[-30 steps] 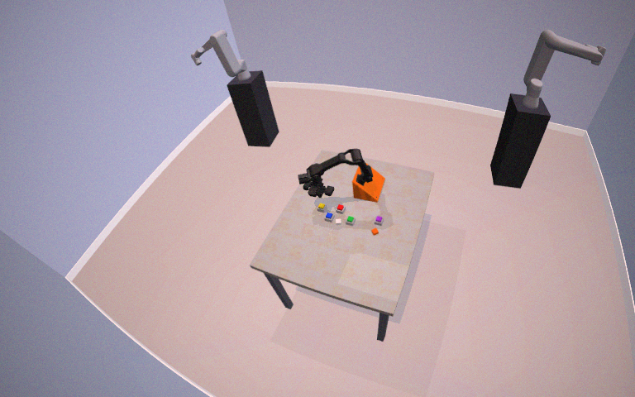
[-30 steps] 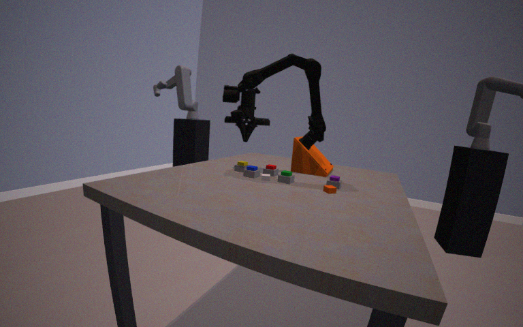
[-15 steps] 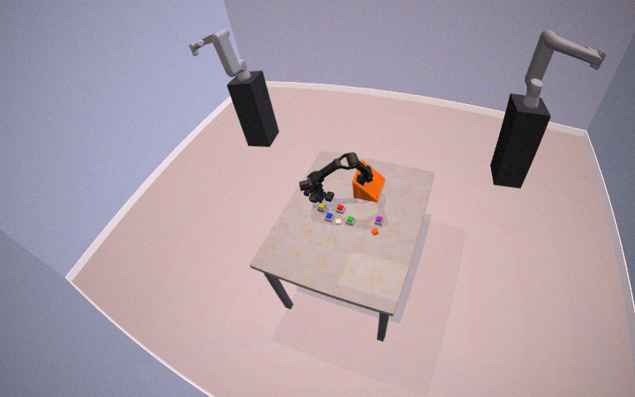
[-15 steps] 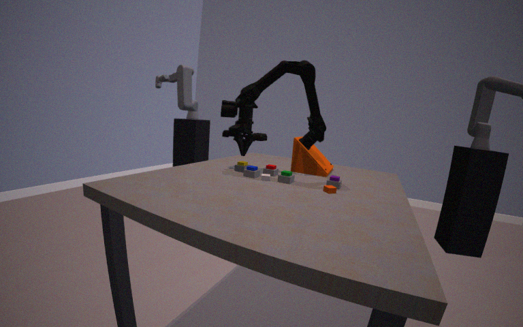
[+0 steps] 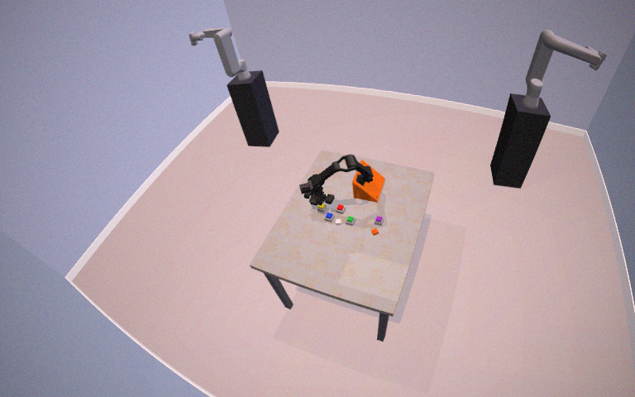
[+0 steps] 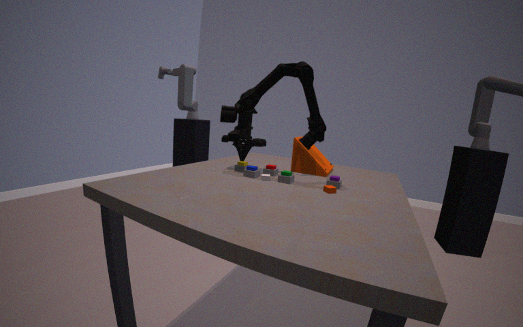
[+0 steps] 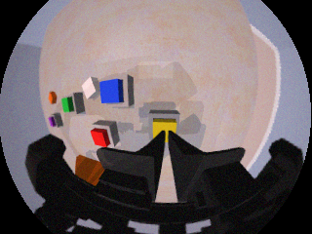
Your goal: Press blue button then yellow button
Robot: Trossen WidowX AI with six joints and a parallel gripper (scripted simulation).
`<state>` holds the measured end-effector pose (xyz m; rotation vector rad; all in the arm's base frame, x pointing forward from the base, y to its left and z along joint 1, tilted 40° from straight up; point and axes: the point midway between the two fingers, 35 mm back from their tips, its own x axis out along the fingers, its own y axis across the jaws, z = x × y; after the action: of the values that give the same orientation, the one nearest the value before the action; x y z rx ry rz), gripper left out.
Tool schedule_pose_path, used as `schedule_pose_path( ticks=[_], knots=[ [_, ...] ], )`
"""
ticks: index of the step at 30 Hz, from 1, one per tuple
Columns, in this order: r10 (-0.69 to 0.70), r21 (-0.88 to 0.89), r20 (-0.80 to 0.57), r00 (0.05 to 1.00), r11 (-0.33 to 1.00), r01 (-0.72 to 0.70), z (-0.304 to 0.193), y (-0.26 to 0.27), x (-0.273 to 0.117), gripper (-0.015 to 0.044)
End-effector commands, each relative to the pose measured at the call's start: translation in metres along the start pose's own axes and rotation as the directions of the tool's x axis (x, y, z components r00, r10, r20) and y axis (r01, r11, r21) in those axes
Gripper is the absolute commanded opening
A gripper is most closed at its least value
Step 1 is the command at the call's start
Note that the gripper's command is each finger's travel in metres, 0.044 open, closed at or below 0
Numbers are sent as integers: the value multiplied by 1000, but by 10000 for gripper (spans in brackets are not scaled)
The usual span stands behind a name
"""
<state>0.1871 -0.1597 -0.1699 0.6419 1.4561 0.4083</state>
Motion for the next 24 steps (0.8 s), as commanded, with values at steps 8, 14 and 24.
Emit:
schedule_pose_path(
  ticks=[8, 14, 24],
  knots=[
    [9, 6, -1, 1000, 1000, -9, -2, 3, 13, 20],
    [9, 6, -1, 1000, 1000, -9, -2, 3, 13, 20],
    [2, 1, 0, 1000, 1000, -2, -1, 1, 9, 20]
  ],
)
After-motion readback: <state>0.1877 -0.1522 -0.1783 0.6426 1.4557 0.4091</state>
